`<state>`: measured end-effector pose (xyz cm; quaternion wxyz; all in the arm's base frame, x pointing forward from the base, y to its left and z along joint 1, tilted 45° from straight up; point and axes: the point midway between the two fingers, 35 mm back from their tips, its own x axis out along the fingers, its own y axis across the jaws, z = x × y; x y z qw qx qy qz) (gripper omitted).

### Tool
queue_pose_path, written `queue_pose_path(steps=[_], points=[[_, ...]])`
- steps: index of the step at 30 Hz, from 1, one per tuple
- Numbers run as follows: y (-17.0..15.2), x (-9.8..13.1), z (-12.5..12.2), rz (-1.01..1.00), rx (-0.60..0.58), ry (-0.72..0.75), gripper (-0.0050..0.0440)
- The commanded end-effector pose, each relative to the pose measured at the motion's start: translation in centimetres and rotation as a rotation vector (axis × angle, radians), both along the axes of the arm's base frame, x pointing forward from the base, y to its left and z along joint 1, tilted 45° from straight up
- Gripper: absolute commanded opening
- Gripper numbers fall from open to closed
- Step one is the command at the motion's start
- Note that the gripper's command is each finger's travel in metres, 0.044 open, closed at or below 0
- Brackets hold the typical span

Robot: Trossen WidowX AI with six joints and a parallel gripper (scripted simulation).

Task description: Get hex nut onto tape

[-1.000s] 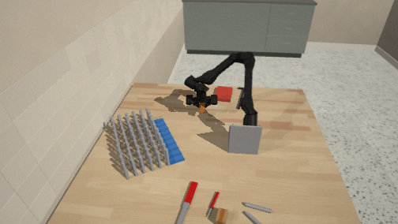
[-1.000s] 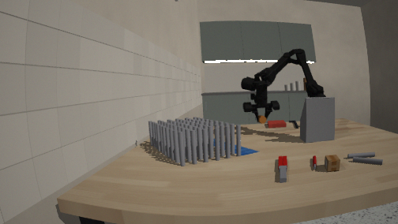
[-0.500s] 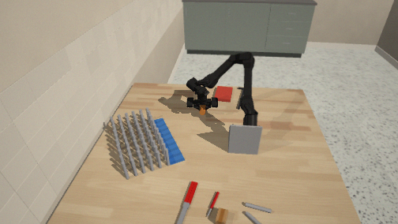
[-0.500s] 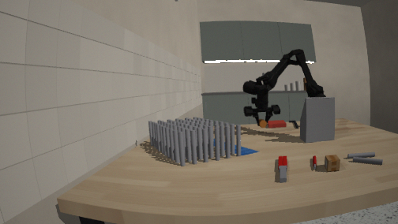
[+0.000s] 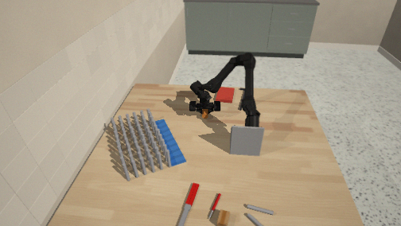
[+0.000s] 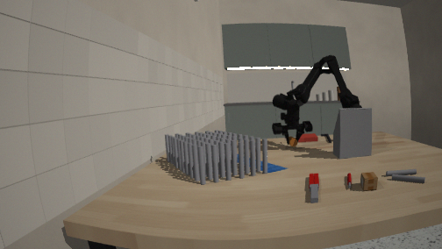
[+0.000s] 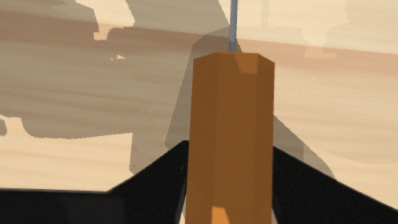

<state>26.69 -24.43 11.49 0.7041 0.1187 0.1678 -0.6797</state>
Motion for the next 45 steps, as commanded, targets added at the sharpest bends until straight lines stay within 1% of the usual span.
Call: queue_pose_path(steps=[1,13,14,24,25,37,45], points=[[-0.5,0.0,-0.1,0.009,-0.012,-0.011,-0.005],[-1.7,-0.7,-0.7,0.014,-0.033,-0.009,-0.005],[-1.3,-0.5,-0.1,0.01,-0.035,-0.018,0.0024],[-1.3,-0.5,-0.1,0.01,-0.035,-0.018,0.0264],[-1.3,-0.5,-0.1,0.01,-0.035,-0.018,0.028],[-1.3,-0.5,-0.1,0.01,-0.035,-0.019,0.028],[-0.4,-0.4,0.5,0.008,-0.038,-0.03,0.028]])
